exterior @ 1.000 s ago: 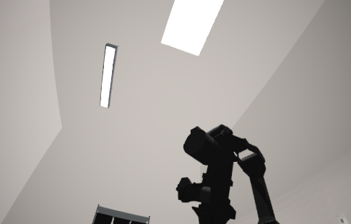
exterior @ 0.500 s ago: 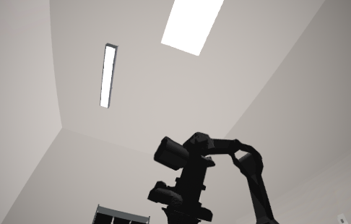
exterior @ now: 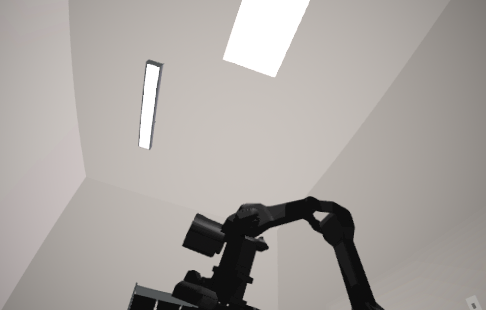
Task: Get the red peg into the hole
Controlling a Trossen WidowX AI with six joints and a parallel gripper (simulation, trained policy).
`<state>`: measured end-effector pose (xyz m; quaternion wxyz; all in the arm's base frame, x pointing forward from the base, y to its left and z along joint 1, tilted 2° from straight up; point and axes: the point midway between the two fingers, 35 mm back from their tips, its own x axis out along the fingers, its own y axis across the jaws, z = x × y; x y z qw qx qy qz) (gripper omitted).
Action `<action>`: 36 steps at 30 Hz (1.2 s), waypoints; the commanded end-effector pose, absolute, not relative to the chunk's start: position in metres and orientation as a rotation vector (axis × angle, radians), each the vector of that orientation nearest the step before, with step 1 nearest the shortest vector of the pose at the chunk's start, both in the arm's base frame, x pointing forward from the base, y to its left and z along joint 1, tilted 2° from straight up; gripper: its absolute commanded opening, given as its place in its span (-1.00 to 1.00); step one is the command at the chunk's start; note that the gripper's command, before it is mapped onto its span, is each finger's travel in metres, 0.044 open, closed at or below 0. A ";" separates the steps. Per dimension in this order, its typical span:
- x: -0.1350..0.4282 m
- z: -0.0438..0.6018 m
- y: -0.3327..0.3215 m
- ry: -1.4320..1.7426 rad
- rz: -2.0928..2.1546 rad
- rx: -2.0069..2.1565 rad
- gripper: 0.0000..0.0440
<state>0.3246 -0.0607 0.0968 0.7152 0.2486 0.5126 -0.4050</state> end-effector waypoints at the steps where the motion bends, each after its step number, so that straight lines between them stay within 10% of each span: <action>1: 0.331 0.088 -0.067 1.155 -0.862 0.546 -1.00; 7: 0.334 0.071 -0.071 1.210 -0.801 0.525 -0.96; 14: 0.336 0.054 -0.075 1.270 -0.760 0.524 -0.29; 19: 0.344 0.059 -0.082 1.281 -0.731 0.495 -0.27; 30: 0.379 0.077 -0.083 1.285 -0.659 0.543 1.00; 36: 0.401 0.091 -0.078 1.278 -0.597 0.574 1.00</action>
